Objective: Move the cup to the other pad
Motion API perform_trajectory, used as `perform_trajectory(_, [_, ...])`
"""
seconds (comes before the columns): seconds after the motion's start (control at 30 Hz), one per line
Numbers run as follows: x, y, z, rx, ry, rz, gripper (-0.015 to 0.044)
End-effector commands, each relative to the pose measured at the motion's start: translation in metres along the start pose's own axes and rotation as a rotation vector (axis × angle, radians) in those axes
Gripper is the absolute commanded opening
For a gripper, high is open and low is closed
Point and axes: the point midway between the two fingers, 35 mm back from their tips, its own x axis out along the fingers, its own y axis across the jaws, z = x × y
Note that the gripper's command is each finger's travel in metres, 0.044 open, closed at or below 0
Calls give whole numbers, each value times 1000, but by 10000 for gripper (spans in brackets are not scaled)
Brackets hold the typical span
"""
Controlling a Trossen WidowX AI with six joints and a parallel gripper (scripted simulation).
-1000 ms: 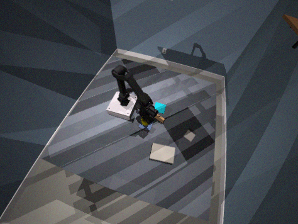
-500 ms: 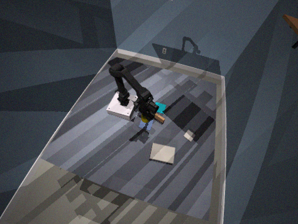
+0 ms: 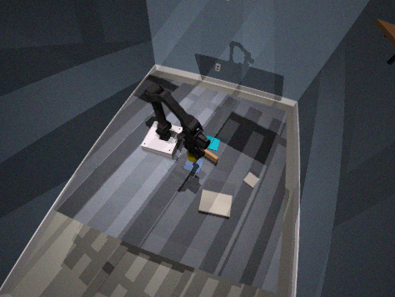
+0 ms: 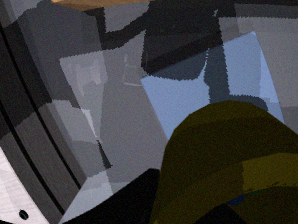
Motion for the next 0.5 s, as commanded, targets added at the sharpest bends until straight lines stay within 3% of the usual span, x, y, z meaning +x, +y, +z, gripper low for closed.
perform_trajectory(0.0, [0,0,0,0,0,1,0])
perform_trajectory(0.47, [0,2,11,1,0,-3,0])
